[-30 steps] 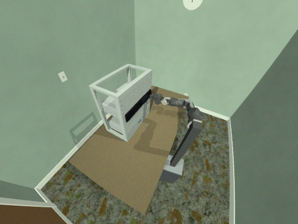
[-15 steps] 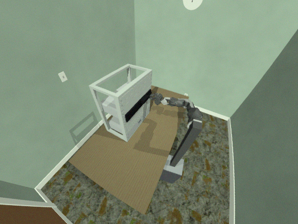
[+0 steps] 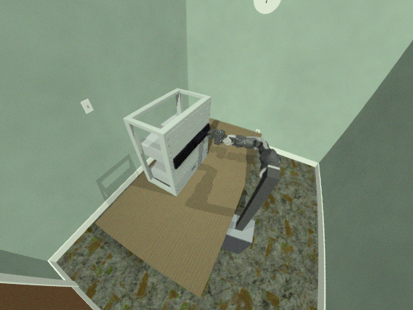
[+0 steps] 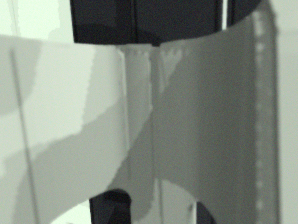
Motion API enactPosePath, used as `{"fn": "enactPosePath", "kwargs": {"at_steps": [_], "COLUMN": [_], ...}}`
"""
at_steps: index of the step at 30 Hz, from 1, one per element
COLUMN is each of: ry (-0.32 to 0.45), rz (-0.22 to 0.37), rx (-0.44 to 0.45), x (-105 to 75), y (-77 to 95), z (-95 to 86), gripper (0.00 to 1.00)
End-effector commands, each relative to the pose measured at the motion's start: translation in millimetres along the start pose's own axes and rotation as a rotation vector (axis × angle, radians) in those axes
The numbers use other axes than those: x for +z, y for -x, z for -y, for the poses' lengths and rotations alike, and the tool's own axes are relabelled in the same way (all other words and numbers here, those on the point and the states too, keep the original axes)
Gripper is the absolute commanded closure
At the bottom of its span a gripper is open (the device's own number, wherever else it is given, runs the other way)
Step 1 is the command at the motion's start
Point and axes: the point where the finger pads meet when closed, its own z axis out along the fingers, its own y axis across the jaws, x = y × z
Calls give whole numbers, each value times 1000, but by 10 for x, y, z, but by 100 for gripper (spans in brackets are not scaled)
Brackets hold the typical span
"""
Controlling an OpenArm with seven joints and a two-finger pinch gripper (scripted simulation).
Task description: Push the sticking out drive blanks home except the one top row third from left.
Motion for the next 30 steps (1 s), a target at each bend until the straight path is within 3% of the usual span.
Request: {"fn": "enactPosePath", "kwargs": {"at_steps": [1, 30], "ry": [5, 3], "rz": [0, 2], "rx": [0, 0], "x": [5, 41], "y": [-8, 3], "z": [-29, -26], "gripper": [100, 100]}}
